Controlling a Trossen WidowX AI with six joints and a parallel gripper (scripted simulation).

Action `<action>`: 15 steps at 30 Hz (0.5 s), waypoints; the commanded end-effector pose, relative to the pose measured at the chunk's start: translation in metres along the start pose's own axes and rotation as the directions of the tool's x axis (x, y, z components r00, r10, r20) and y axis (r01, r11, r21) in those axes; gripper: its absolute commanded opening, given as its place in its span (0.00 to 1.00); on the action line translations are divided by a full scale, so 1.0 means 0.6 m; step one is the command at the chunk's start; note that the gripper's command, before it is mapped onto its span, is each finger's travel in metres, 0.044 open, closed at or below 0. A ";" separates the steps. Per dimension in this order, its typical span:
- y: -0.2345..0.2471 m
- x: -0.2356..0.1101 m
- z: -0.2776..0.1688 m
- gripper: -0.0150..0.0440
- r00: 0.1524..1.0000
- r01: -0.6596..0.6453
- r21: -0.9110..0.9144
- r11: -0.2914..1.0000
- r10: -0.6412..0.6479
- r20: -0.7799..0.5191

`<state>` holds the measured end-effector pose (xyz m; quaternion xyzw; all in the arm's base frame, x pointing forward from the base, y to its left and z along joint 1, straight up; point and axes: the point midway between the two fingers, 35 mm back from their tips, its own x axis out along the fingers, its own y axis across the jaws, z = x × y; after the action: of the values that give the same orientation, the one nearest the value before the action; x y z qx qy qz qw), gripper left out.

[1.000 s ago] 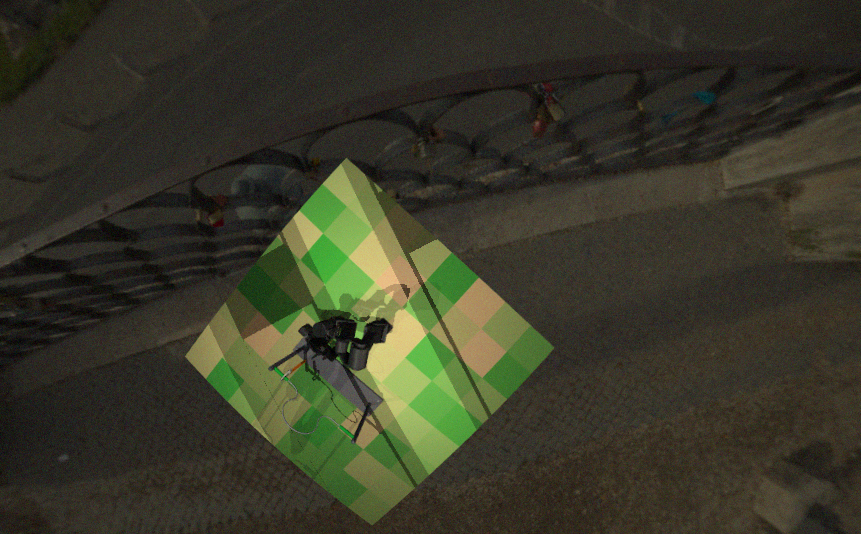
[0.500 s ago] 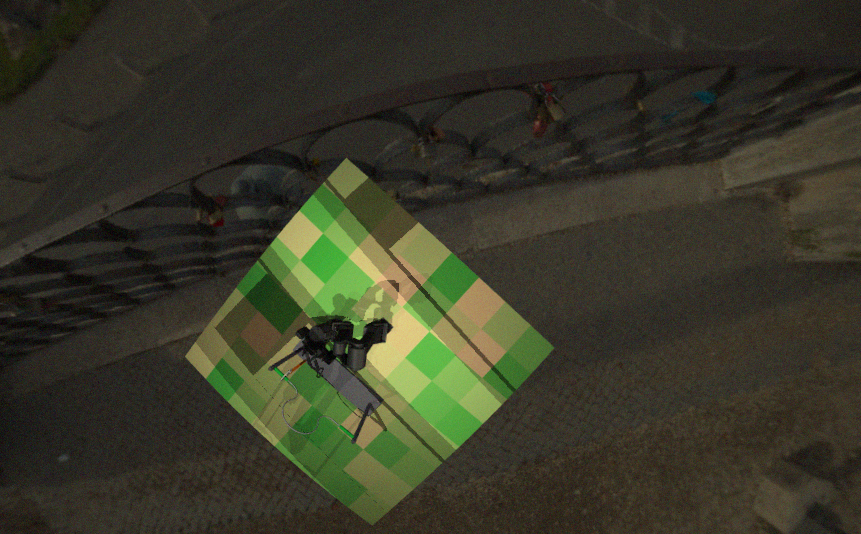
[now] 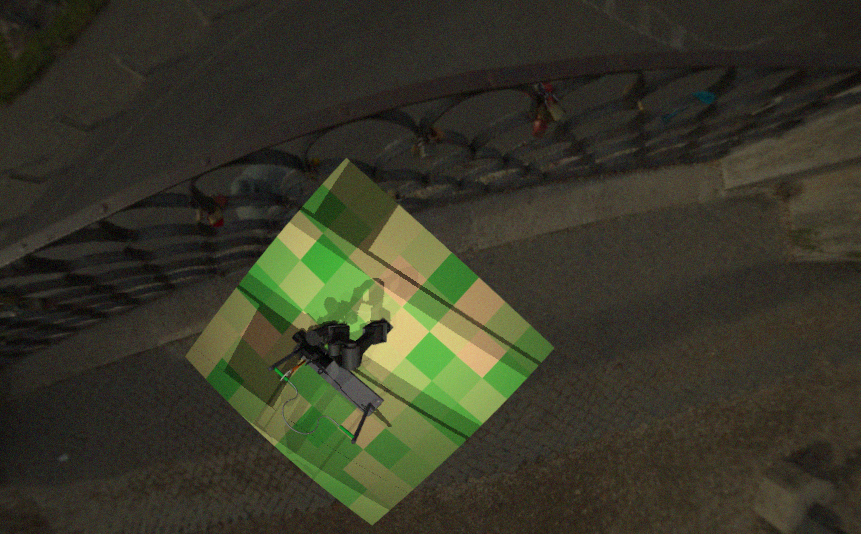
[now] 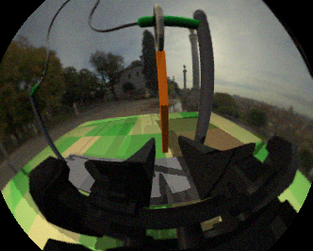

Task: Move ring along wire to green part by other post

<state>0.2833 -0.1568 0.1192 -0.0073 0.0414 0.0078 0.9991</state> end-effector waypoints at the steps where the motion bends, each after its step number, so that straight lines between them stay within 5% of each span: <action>1: -0.001 0.014 0.002 0.53 1.000 0.002 0.000 1.000 -0.002 0.004; 15: 0.003 0.051 0.002 0.53 1.000 0.002 0.001 1.000 -0.002 0.008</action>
<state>0.3067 -0.1549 0.1174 -0.0072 0.0399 0.0077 0.9991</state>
